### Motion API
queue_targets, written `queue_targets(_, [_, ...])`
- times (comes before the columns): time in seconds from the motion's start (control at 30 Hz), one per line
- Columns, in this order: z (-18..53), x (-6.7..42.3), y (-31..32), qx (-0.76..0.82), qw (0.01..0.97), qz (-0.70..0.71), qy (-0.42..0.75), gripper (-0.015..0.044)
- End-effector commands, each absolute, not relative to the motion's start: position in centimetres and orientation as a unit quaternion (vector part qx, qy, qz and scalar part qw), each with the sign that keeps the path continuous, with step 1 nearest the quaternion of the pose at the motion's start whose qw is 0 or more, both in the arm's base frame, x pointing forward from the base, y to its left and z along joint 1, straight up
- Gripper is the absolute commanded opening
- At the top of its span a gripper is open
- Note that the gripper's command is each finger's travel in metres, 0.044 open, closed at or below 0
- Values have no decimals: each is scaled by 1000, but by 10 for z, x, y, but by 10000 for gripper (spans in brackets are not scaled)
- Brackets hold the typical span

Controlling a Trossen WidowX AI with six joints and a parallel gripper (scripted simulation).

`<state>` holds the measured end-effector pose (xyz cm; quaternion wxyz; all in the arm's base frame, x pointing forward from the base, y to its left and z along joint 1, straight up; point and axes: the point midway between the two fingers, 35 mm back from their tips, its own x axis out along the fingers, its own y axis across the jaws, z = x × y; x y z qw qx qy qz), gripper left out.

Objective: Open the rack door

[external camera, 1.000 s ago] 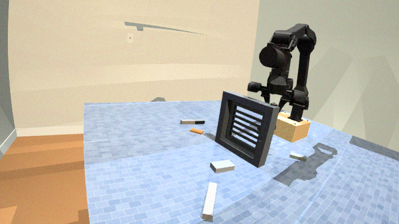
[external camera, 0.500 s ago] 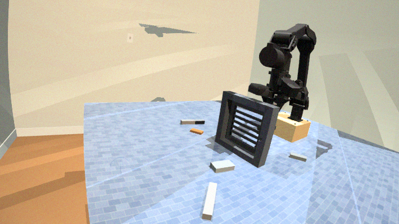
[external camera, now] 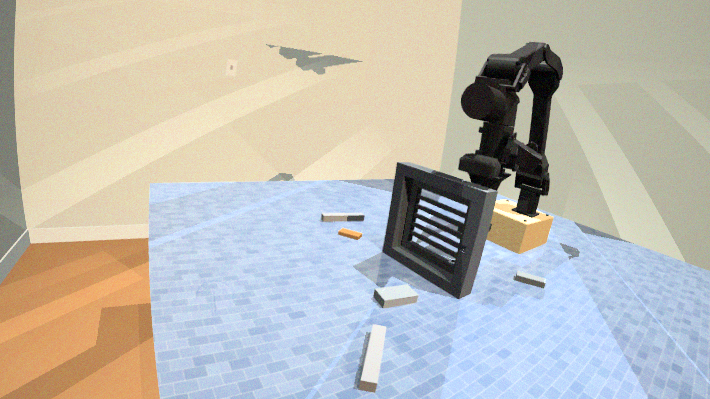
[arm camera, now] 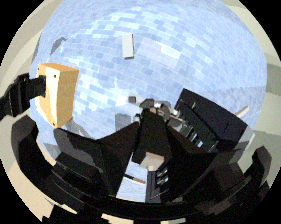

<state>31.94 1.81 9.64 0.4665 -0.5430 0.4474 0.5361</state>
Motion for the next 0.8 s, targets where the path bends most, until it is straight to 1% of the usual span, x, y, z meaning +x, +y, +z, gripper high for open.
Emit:
queue_targets(0.0, [96, 320, 18, -565, 440, 554, 424, 20])
queue_targets(0.37, [96, 320, 18, -565, 440, 554, 424, 20])
queue_targets(0.7, [96, 320, 18, -565, 440, 554, 424, 282])
queue_targets(0.77, [96, 320, 18, -563, 443, 552, 427, 292])
